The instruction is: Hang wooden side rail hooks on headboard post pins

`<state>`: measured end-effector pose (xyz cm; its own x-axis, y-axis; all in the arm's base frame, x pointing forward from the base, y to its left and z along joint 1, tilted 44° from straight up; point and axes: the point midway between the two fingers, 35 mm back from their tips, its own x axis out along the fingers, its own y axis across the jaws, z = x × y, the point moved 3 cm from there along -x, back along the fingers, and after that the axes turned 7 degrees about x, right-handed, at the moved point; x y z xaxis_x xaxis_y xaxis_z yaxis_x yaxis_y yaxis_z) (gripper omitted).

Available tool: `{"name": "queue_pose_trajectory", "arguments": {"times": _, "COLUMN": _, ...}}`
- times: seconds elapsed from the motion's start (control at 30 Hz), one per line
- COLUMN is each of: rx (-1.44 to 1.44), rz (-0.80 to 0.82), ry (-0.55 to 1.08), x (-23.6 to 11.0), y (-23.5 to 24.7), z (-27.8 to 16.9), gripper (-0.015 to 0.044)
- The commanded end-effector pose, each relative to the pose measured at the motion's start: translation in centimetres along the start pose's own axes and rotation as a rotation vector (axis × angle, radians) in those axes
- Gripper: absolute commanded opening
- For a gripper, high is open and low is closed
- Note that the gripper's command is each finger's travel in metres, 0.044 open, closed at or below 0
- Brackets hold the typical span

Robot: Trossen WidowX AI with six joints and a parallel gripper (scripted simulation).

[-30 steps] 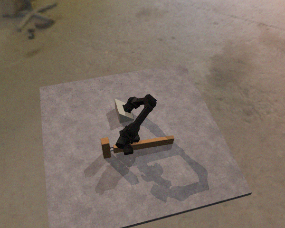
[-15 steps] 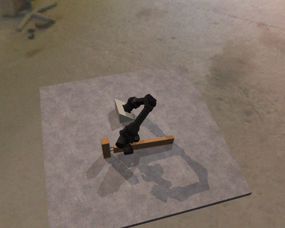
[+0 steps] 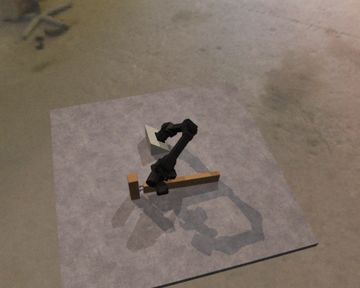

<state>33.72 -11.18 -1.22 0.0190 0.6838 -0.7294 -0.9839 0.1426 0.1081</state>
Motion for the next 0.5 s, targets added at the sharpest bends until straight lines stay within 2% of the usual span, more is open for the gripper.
{"name": "queue_pose_trajectory", "arguments": {"times": 0.0, "rx": -0.001, "rz": -0.016, "ry": 0.002, "x": -0.58, "y": -0.16, "z": -0.23, "gripper": 0.0}}
{"name": "queue_pose_trajectory", "arguments": {"times": 0.47, "rx": -0.001, "rz": -0.016, "ry": 0.002, "x": -0.42, "y": -0.31, "z": -0.36, "gripper": 0.0}}
